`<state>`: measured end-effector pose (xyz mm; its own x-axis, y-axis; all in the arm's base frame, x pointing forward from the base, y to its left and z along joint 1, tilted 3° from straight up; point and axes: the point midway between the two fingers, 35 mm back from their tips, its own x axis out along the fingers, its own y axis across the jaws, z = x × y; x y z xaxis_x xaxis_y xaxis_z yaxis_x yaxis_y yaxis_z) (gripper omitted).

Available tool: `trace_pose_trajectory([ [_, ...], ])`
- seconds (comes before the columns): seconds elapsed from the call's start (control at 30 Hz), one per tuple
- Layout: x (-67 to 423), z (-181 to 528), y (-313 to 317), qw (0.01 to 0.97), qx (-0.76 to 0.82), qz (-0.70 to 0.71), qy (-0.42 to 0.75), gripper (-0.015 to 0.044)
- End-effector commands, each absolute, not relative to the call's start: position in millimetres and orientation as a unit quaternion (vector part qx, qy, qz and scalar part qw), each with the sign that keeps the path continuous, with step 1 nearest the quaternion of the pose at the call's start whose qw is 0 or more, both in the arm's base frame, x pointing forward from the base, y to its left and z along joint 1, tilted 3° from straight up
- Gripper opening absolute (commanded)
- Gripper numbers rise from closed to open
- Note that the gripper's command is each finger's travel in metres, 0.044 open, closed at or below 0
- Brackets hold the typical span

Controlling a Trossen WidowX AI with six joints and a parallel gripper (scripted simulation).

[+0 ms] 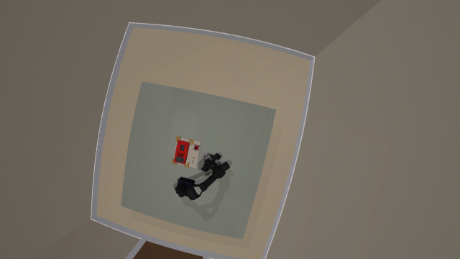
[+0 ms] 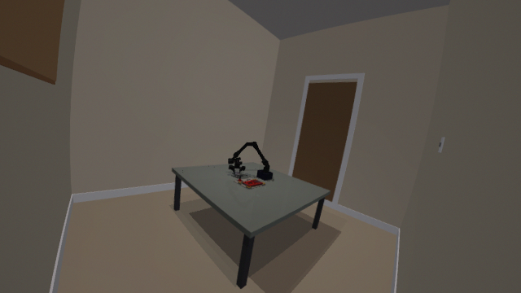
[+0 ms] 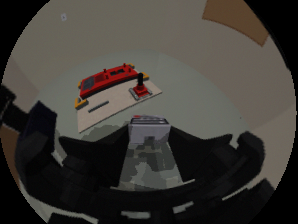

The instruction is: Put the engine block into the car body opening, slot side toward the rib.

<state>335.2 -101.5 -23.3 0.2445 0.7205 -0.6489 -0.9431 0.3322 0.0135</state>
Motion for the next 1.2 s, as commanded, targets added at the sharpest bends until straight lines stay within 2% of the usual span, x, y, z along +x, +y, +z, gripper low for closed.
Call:
trace_pose_trajectory([
  [0.0,334.3,-32.3,-100.1,0.766,-0.192,0.545,0.283,0.0000],
  [0.5,334.1,-48.9,-100.4,0.766,-0.192,0.545,0.283,0.0000],
  [1.03,334.0,-47.4,-100.5,0.767,-0.190,0.544,0.284,0.0420],
  [1.07,334.0,-47.4,-100.5,0.767,-0.190,0.544,0.284,0.0440],
  [1.17,334.0,-47.4,-100.5,0.767,-0.190,0.544,0.284,0.0440],
])
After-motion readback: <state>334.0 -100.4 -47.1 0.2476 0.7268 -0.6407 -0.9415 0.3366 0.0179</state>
